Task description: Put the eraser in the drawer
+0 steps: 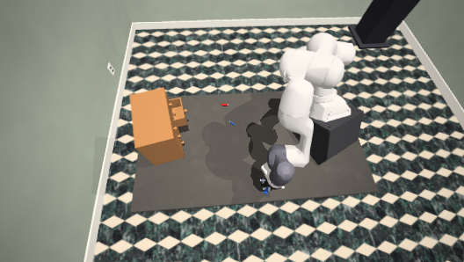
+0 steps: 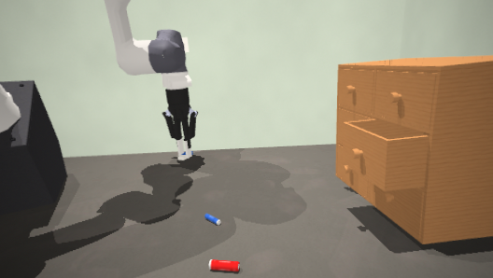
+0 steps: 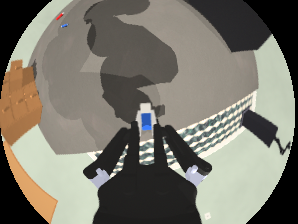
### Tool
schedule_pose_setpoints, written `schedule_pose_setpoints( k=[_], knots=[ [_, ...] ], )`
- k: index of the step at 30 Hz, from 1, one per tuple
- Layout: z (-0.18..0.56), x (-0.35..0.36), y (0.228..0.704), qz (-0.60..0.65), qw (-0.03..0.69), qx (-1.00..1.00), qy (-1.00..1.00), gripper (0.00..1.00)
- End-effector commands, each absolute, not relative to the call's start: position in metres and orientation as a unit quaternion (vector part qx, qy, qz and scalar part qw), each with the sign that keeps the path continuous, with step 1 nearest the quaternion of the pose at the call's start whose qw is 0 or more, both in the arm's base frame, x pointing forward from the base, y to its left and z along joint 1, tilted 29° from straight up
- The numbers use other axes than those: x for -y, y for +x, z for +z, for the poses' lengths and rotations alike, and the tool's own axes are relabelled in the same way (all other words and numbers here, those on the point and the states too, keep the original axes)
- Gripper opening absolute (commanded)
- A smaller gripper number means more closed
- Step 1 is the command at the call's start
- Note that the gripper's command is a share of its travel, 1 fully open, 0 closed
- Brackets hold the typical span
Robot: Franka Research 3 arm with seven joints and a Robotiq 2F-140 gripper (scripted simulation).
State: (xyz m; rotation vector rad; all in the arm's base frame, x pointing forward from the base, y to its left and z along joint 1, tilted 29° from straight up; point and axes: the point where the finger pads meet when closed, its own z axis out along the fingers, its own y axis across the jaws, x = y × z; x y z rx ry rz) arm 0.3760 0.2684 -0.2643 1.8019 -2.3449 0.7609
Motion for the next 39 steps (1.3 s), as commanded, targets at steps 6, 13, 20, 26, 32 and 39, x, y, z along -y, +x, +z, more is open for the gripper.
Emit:
schedule_pose_setpoints(
  k=[6, 13, 20, 26, 32, 39],
  knots=[
    [-0.247, -0.277, 0.373, 0.249, 0.042, 0.77, 0.586, 0.2],
    [-0.182, -0.309, 0.356, 0.249, 0.042, 0.77, 0.586, 0.2],
    [-0.177, -0.312, 0.355, 0.249, 0.042, 0.77, 0.586, 0.2],
    [-0.177, -0.312, 0.355, 0.249, 0.042, 0.77, 0.586, 0.2],
    [-0.157, -0.297, 0.39, 0.25, 0.031, 0.791, 0.558, 0.2],
    [-0.139, -0.28, 0.42, 0.251, 0.02, 0.808, 0.532, 0.2]
  ],
)
